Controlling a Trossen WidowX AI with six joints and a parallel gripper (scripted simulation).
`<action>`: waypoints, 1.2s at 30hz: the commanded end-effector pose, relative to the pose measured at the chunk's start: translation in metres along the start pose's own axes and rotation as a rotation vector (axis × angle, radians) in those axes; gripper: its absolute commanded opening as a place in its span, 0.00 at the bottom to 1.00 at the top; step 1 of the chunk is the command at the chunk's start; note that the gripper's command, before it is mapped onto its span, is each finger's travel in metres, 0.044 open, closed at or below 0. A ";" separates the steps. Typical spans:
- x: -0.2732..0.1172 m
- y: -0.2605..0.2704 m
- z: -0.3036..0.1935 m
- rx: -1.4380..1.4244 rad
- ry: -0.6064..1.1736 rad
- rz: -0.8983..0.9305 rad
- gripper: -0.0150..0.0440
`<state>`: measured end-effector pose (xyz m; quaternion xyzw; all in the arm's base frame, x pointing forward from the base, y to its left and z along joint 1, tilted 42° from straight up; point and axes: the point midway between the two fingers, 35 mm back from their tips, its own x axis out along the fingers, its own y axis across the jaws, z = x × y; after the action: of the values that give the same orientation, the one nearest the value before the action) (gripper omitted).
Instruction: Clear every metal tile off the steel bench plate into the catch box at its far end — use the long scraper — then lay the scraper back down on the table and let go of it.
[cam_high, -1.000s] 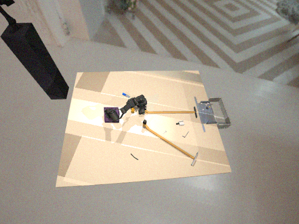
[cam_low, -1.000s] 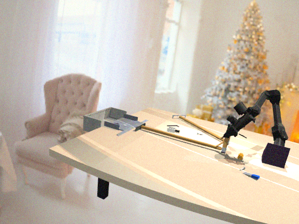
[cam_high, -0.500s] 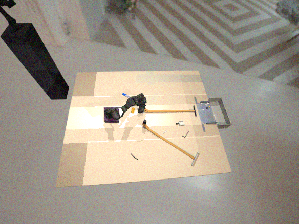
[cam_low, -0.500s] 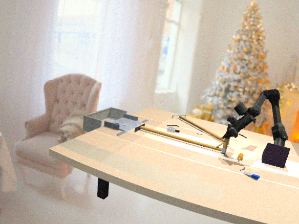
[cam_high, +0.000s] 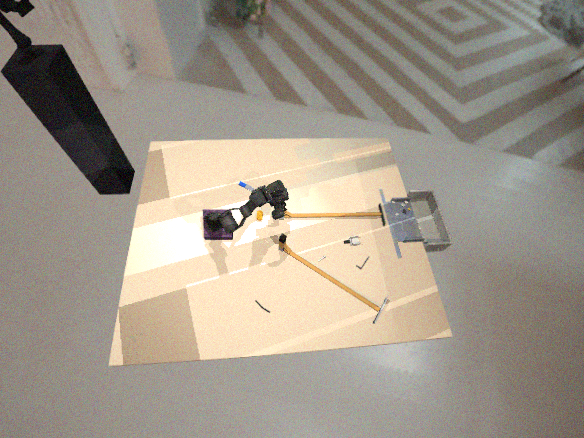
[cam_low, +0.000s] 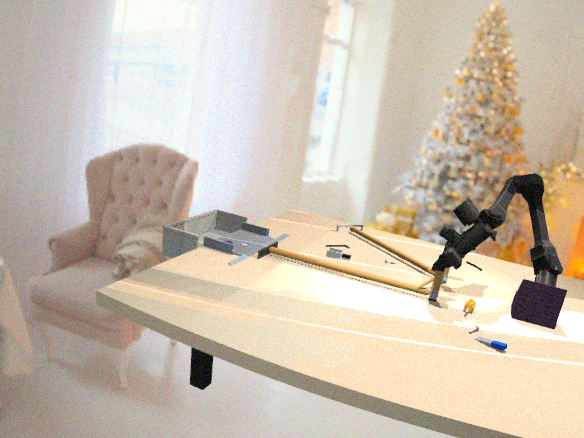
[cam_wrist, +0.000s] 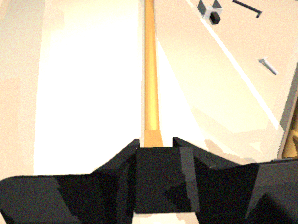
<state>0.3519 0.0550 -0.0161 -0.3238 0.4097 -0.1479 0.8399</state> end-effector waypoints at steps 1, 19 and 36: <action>0.003 0.002 0.007 -0.003 -0.006 0.006 0.25; 0.022 0.001 0.030 -0.008 -0.009 0.010 0.25; 0.033 -0.003 0.044 -0.010 -0.011 0.011 0.25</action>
<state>0.4019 0.0515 -0.0142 -0.3277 0.4098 -0.1428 0.8392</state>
